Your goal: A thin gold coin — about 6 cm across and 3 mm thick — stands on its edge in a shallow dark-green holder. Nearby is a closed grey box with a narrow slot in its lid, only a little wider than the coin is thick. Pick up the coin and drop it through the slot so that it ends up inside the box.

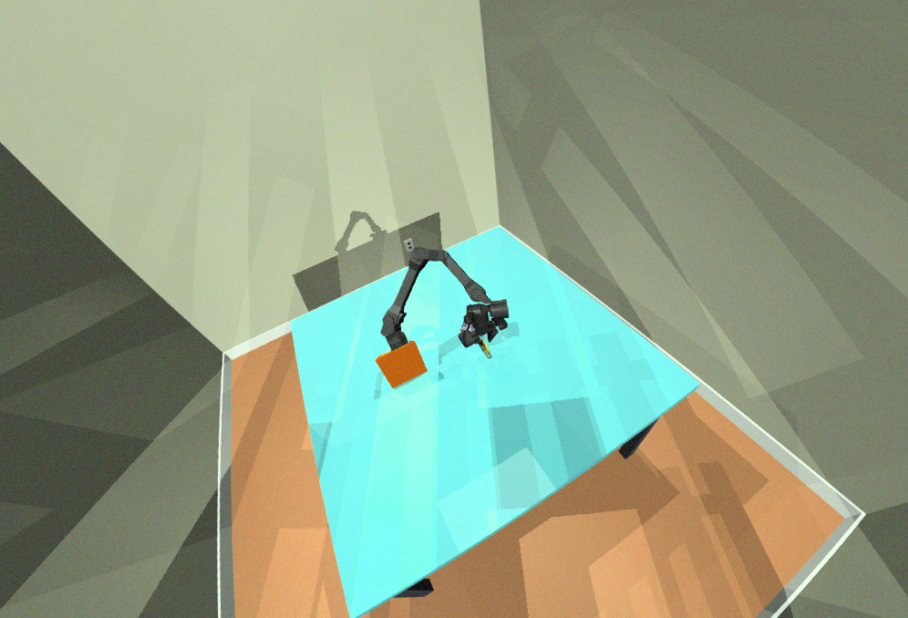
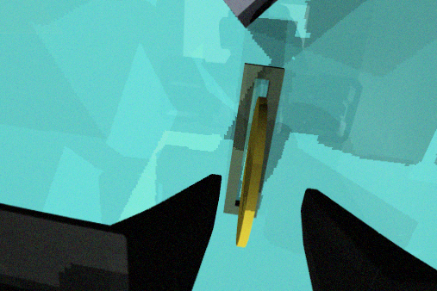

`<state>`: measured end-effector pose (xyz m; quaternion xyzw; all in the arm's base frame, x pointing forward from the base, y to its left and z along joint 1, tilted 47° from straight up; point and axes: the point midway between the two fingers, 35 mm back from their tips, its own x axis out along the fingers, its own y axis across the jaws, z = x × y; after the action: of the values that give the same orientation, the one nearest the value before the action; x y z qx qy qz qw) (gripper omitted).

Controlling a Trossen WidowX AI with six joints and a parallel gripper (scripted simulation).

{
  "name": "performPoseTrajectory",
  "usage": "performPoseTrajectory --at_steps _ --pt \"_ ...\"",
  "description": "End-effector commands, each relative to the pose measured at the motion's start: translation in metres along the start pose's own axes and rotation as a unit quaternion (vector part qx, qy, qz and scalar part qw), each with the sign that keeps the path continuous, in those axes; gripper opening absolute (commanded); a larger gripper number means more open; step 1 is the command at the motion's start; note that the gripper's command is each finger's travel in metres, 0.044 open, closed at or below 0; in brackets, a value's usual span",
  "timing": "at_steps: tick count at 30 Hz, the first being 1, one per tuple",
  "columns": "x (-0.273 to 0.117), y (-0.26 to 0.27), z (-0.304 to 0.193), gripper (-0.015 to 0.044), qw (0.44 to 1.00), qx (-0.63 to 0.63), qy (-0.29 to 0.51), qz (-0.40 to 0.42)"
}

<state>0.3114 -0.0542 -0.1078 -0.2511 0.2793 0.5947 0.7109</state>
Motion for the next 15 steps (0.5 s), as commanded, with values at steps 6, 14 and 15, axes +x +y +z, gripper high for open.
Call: performPoseTrajectory --at_steps 6,14,15 --pt "0.017 0.003 0.001 0.0161 1.000 0.004 -0.004 0.003" --pt "0.030 0.004 0.001 0.0161 1.000 0.004 -0.005 0.003" --pt "0.032 0.004 0.001 0.0161 1.000 0.004 -0.005 0.003"
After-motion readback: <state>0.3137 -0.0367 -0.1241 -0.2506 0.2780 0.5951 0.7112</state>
